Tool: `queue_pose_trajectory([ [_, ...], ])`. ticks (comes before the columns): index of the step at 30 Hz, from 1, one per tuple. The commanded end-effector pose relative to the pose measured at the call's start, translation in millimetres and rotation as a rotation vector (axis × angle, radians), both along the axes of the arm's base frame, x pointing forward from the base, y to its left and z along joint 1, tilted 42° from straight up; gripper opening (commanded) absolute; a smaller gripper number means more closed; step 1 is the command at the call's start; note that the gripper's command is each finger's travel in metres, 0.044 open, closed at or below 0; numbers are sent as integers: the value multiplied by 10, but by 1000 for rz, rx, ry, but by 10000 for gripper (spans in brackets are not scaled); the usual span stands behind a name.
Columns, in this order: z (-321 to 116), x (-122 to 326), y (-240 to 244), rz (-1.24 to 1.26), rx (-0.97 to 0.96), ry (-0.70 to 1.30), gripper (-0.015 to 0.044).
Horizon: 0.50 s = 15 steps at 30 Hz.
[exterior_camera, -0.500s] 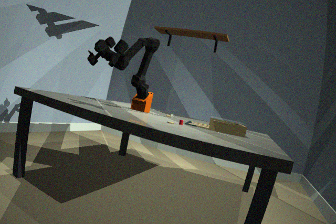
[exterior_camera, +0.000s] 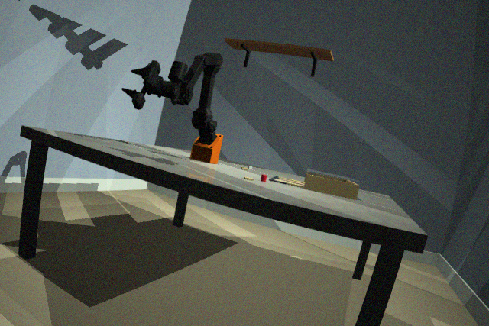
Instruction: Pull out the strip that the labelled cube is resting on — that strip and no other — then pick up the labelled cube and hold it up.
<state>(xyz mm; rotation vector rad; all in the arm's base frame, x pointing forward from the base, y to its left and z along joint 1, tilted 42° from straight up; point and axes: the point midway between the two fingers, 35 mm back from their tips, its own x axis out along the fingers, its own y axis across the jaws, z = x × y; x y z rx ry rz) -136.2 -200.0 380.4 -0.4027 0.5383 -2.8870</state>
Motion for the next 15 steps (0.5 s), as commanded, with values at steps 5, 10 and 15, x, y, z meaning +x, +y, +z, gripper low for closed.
queue_pose_trajectory([
  [5,-206,873,-660,406,81,27,400],
  [10,-441,1651,-879,694,145,42,400],
  [15,-705,2451,-856,972,214,61,400],
])
